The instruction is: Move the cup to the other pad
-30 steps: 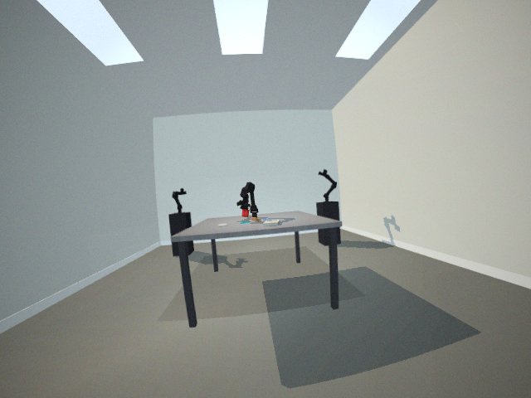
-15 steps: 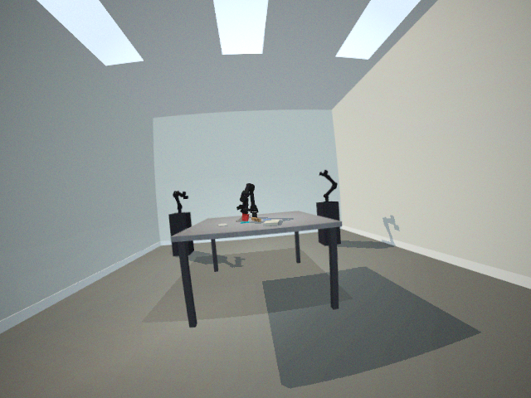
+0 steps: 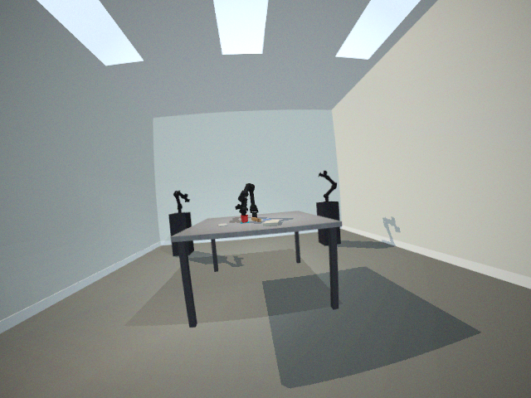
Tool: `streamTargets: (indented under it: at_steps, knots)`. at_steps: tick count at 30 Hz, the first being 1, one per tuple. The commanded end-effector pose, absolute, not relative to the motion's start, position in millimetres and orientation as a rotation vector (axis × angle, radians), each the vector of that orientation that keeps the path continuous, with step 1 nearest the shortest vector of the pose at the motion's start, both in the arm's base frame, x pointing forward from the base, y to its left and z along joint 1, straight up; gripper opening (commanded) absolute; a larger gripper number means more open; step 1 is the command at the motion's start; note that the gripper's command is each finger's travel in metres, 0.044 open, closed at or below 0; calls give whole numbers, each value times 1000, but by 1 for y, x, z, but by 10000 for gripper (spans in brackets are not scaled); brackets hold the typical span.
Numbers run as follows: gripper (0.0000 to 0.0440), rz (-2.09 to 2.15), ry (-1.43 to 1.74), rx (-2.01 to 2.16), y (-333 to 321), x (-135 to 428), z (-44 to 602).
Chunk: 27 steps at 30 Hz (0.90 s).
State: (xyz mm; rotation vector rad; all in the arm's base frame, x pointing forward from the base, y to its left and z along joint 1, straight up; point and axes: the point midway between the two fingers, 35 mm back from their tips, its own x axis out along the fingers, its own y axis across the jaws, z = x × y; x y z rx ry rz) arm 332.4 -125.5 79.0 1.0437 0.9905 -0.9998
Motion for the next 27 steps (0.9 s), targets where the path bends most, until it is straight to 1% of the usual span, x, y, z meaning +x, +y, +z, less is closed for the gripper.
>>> streamTargets:
  at_steps: [1,6,13,19,23,27]
  knots:
    - [167,-975,968,1060,-127,331,88]
    - [188,-958,952,1074,-128,326,97]
    - [235,-937,918,1092,-130,320,114]
    - [265,-918,877,1104,-133,317,133]
    - [310,-903,840,1106,-137,317,149]
    - [391,-900,818,1111,-142,315,161]
